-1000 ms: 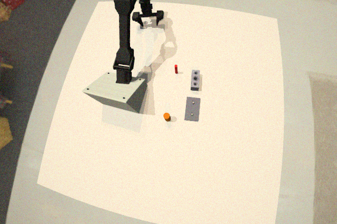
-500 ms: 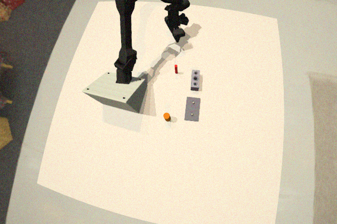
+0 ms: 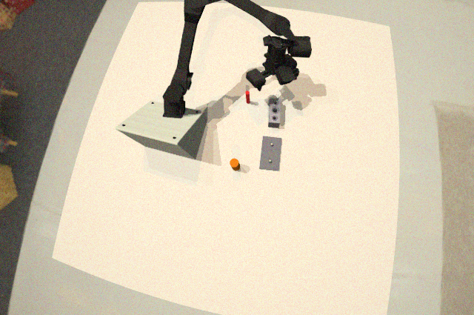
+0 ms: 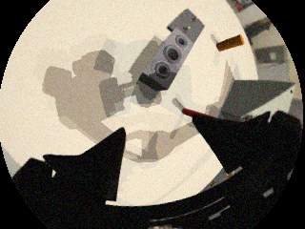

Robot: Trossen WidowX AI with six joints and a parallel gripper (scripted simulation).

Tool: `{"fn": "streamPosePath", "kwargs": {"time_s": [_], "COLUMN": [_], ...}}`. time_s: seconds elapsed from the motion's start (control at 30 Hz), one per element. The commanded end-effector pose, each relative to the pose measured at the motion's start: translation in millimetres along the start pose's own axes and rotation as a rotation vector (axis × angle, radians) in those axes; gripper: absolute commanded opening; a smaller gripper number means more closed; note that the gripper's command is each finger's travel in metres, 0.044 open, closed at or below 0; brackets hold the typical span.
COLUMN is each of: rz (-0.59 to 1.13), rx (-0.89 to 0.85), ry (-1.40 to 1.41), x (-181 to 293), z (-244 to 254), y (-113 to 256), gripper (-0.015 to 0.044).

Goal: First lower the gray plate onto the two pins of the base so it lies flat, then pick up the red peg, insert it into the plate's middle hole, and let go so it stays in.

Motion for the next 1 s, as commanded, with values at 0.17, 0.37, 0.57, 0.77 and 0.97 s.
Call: {"fn": "streamPosePath", "kwargs": {"time_s": [0.17, 0.37, 0.57, 0.77, 0.97], "rz": [0.174, 0.178, 0.179, 0.180, 0.180], "rx": [-0.125, -0.129, -0.130, -0.130, -0.130], "ry": [-0.709, -0.722, -0.722, -0.722, -0.722], "x": [-106, -109, -105, -104, -103], "z": [-51, -52, -47, -45, -44], "y": [28, 28, -2, -12, -19], "gripper": [0.0440, 0.0440, 0.0440, 0.0440, 0.0440]}}
Point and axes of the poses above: the point midway between the two fingers, 35 mm back from their tips, its own y axis back along the fingers, its own z axis across the jaws, x = y × z, the point moved 6 cm from there along y, back along the fingers, and after that the axes turned 8 degrees about -y, right-handed, at the moved point
